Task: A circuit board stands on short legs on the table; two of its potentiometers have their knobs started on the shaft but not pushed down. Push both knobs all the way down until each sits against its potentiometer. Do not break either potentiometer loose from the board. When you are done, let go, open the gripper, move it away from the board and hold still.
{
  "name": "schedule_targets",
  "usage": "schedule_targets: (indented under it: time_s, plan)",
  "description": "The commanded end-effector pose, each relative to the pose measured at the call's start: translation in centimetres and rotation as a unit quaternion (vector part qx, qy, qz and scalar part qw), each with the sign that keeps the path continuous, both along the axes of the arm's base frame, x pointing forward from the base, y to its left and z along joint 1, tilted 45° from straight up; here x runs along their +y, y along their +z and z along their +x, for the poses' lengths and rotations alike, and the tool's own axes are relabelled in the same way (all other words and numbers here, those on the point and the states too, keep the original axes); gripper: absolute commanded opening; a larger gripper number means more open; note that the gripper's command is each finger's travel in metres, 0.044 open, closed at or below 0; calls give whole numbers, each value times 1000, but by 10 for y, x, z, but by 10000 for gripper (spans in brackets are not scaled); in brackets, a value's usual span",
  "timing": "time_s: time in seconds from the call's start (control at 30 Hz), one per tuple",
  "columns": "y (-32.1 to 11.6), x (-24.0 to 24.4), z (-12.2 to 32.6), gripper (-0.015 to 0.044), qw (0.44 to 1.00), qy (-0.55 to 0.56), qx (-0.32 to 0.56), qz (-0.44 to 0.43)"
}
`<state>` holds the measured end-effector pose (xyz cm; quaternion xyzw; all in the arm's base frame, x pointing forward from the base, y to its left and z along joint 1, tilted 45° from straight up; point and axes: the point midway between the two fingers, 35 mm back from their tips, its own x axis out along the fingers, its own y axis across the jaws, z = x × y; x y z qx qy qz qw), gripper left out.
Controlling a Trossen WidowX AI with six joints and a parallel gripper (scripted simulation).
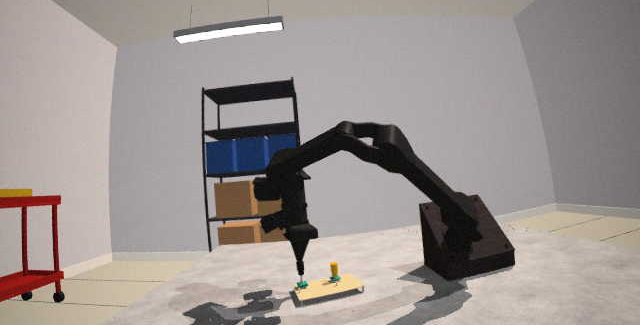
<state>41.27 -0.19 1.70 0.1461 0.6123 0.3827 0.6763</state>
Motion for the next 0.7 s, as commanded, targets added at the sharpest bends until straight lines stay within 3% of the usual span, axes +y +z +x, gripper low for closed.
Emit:
schedule_targets:
  time_s: [0.0,0.67]
  plan:
    - [0,0,-1,0,1000,-2,3,2]
    - [-3,4,-1,0,1000,-2,3,3]
